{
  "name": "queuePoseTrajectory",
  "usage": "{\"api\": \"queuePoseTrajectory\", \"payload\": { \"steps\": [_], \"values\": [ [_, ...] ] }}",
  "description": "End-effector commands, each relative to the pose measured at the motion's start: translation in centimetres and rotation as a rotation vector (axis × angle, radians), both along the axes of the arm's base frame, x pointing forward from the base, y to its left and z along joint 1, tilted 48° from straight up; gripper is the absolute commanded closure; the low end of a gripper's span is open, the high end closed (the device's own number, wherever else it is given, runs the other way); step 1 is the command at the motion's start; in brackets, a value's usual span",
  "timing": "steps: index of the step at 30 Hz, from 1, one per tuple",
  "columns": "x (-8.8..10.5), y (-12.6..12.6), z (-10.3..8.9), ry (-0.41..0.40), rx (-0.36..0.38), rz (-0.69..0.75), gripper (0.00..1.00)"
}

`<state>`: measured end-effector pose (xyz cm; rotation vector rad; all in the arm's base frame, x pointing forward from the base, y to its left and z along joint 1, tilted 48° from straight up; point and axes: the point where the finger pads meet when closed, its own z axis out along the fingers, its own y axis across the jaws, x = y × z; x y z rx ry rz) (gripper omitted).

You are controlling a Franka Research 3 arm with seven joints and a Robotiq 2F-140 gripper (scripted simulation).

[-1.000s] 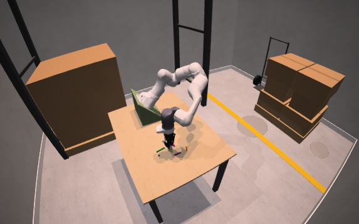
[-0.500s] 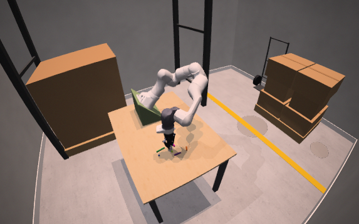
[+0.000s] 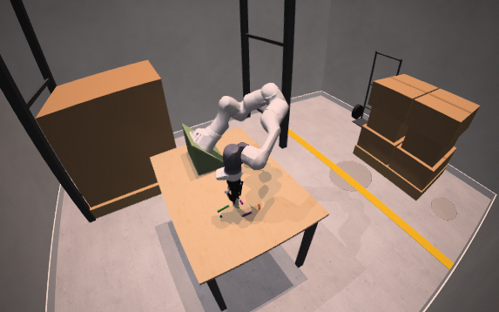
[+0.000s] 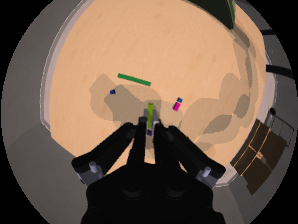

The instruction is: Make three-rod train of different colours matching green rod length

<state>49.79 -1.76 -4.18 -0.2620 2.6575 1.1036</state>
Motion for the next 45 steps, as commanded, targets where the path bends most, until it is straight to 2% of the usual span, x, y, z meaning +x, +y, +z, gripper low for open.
{"api": "queuePoseTrajectory", "payload": {
  "steps": [1,3,9,22,25,37,45],
  "values": [
    [-0.7,-1.7,2.0,0.013,0.011,0.001,0.97],
    [-0.9,-2.6,2.9,0.013,0.011,0.001,0.97],
    [-1.1,-3.8,3.9,0.013,0.011,0.001,0.97],
    [-1.1,-3.7,4.3,0.031,0.015,-0.016,0.97],
    [-0.7,-2.2,6.0,0.142,0.039,-0.121,0.97],
    [-0.4,-0.7,7.6,0.248,0.063,-0.221,0.97],
    [-0.4,-0.7,7.7,0.251,0.064,-0.224,0.97]
  ]
}}
